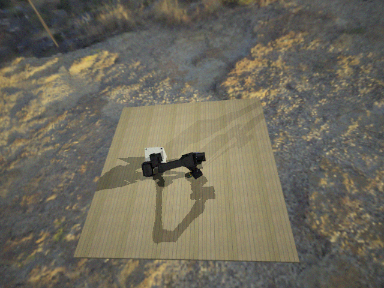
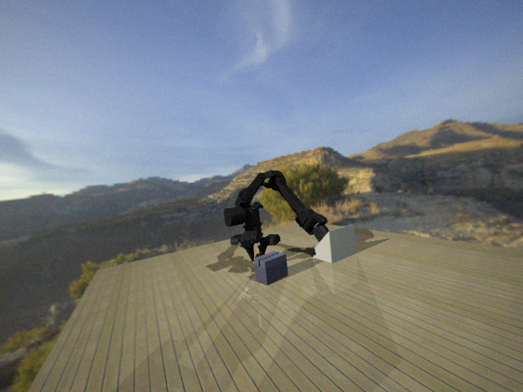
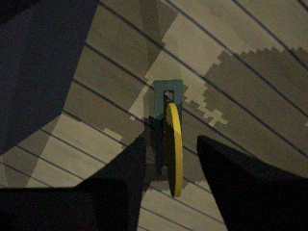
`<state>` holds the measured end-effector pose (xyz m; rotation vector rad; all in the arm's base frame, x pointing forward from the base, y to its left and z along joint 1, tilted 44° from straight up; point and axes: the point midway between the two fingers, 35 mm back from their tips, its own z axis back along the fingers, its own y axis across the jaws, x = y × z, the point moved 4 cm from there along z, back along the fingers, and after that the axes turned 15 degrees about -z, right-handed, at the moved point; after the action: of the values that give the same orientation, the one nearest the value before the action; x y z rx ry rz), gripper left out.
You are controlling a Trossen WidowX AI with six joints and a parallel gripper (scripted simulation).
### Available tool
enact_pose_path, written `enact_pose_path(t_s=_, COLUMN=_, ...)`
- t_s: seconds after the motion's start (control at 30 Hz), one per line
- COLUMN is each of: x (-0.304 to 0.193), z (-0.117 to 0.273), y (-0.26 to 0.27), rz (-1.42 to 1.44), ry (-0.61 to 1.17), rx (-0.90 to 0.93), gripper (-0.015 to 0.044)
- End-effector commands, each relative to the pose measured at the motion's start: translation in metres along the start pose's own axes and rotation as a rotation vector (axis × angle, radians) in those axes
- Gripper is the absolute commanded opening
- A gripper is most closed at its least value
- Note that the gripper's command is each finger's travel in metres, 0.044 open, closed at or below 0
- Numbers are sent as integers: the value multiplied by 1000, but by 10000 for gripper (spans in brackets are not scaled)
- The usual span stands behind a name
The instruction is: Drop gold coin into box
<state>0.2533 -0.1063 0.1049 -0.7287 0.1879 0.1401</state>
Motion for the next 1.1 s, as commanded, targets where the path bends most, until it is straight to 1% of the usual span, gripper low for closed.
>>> enact_pose_path(t_s=0.0, x=-1, z=-6, y=0, rz=5, ry=2, rx=-6, gripper=161)
enact_pose_path(t_s=0.27, x=-2, z=-16, y=-1, rz=5, ry=3, rx=-8, gripper=161)
enact_pose_path(t_s=0.47, x=-2, z=-16, y=-1, rz=5, ry=3, rx=-8, gripper=3)
enact_pose_path(t_s=0.8, x=-2, z=-16, y=-1, rz=5, ry=3, rx=-8, gripper=0)
enact_pose_path(t_s=1.07, x=1, z=2, y=0, rz=6, ry=1, rx=-3, gripper=0)
